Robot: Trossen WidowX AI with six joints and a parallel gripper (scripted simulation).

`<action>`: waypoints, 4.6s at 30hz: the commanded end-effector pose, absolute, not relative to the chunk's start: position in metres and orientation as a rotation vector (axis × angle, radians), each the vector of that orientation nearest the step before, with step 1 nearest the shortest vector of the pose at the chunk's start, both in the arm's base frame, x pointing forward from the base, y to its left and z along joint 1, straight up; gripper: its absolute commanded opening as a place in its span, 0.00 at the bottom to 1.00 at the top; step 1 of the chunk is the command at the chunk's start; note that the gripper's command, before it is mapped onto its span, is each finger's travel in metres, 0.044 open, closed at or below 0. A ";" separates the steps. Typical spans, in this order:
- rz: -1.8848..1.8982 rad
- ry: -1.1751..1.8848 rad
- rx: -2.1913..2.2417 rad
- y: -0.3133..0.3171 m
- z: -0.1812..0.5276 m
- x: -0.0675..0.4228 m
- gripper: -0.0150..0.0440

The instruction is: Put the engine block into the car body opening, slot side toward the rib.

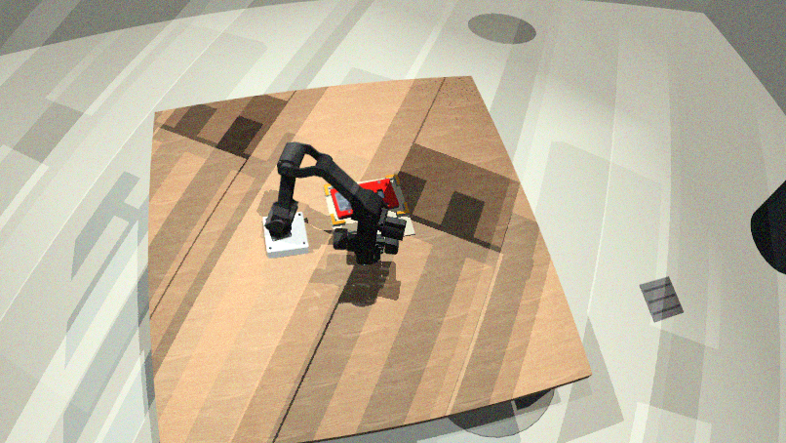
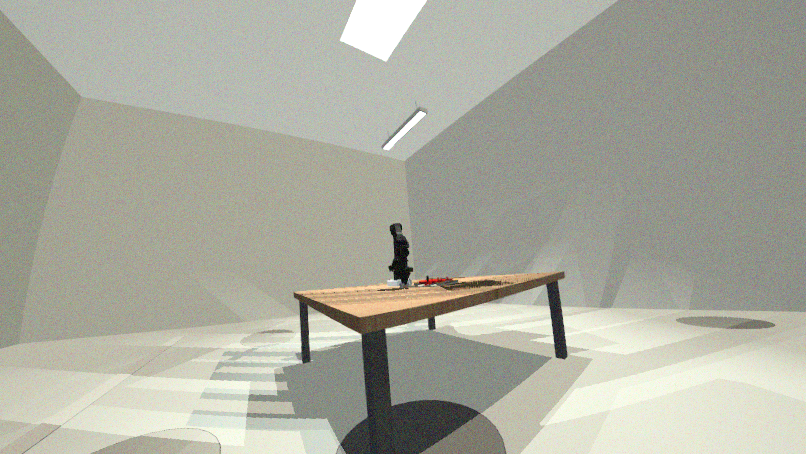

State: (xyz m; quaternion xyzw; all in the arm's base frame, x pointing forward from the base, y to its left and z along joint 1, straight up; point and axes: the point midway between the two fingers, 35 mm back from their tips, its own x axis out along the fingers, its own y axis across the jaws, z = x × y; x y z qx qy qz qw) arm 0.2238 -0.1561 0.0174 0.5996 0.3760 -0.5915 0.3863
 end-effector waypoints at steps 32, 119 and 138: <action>-1.510 0.952 1.526 -0.166 0.092 0.227 0.25; 0.233 1.543 -0.236 -0.086 0.109 0.294 0.25; 0.739 1.424 -0.748 -0.059 0.099 0.310 0.25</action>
